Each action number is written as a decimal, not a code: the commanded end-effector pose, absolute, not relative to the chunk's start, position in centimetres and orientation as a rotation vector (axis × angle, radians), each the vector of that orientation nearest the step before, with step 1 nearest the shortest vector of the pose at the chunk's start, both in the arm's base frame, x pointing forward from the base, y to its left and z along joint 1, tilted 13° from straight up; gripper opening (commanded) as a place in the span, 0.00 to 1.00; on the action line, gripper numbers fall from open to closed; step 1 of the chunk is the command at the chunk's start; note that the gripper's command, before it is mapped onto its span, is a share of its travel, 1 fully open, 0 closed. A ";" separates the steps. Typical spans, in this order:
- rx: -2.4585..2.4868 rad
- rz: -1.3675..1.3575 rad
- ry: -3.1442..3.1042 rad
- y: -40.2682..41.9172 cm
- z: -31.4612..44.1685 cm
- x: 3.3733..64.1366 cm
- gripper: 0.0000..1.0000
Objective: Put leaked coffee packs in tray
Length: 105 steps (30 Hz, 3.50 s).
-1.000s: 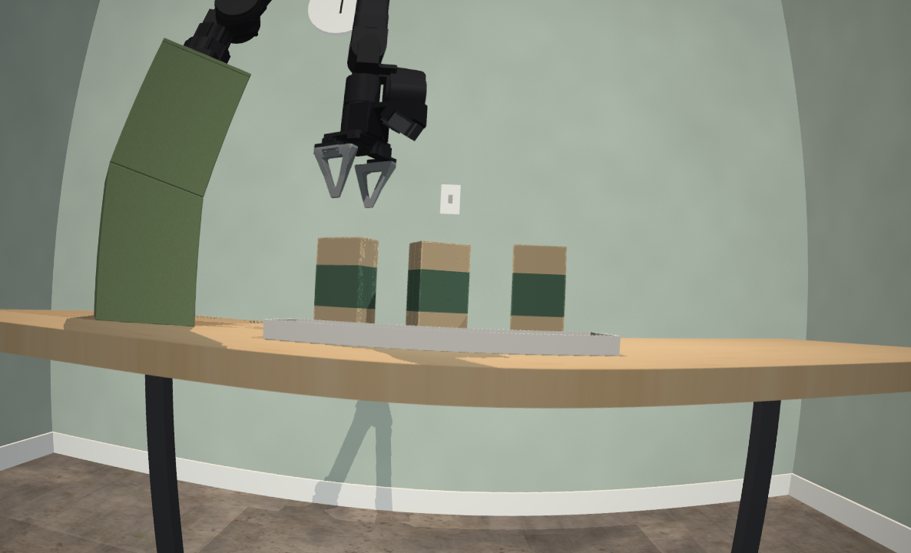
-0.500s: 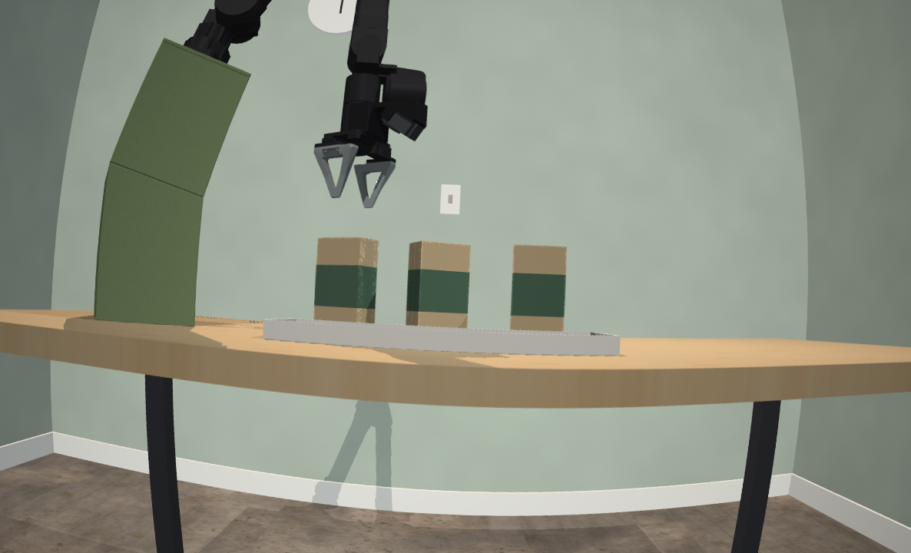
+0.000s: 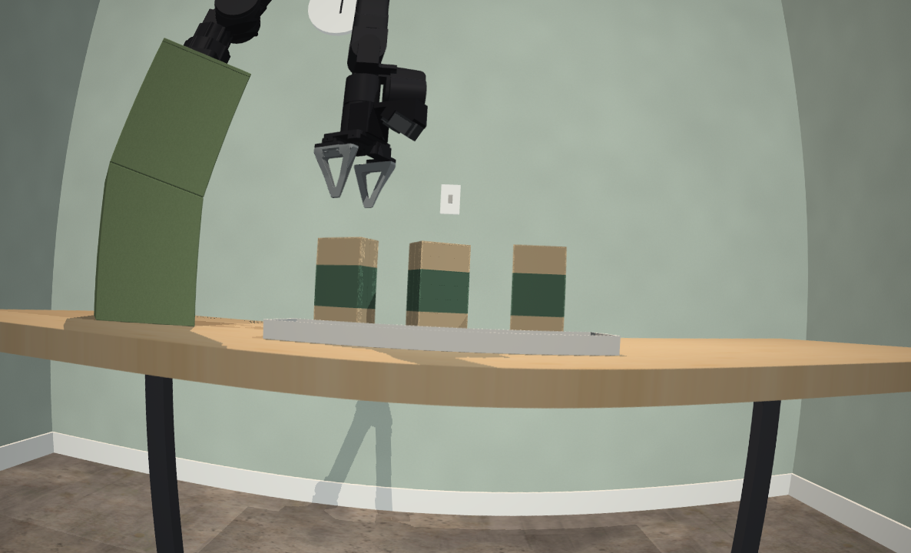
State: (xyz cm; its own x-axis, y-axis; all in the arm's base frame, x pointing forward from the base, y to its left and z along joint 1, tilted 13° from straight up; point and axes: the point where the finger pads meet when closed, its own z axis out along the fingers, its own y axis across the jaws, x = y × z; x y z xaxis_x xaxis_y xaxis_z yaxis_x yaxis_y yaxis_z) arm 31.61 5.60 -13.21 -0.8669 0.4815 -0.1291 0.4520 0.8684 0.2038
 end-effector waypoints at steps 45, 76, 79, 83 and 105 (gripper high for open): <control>0.727 0.234 2.882 5.3 -13.9 31.2 0.79; 0.722 0.245 2.870 6.2 -16.8 32.2 0.79; 0.722 0.245 2.870 6.3 -17.6 32.4 0.79; 0.721 0.244 2.870 6.3 -17.7 32.4 0.79; 0.715 0.251 2.854 6.2 -17.0 33.0 0.79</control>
State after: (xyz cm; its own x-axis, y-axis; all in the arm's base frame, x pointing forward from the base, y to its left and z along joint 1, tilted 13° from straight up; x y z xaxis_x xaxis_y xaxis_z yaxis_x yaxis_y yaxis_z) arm 31.92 5.91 -17.47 -0.8689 0.4812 -0.1162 0.4551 0.8688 0.1952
